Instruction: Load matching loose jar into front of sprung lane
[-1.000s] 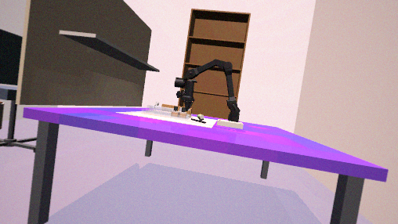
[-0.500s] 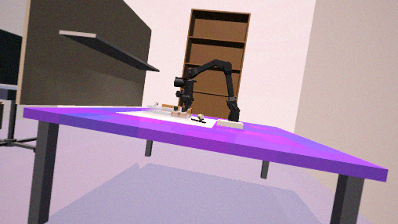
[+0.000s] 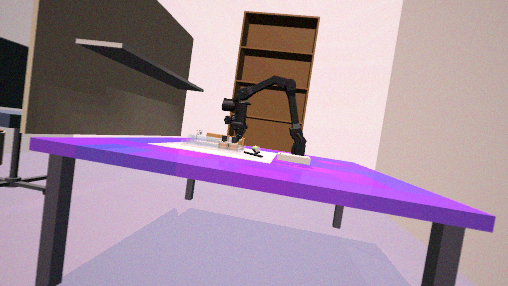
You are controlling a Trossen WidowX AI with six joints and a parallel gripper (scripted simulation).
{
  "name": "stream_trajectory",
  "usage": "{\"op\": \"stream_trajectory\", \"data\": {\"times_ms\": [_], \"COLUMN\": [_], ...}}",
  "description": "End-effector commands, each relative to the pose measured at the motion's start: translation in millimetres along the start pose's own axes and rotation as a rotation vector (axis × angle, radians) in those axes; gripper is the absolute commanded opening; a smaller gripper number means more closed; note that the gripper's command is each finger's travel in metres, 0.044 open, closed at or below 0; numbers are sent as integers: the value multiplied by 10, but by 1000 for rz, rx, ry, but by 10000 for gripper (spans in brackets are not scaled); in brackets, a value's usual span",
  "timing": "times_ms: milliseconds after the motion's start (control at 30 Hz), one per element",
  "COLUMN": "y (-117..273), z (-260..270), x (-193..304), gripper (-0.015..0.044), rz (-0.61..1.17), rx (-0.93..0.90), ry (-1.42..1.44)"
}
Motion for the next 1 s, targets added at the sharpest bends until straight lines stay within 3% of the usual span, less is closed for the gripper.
{"op": "stream_trajectory", "data": {"times_ms": [0,967], "y": [33,3], "z": [-2,-2], "x": [-45,-45], "gripper": [0,0], "rz": [-32,-32], "rx": [-1,-1], "ry": [6,6]}}
Point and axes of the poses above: the point midway between the two fingers, 35 mm back from their tips, its own y axis back along the fingers, its own z axis across the jaws, x = y × z, the point moved 10 cm from there along y, back along the fingers, and after that the axes turned 3 degrees about y, right-handed, at the moved point
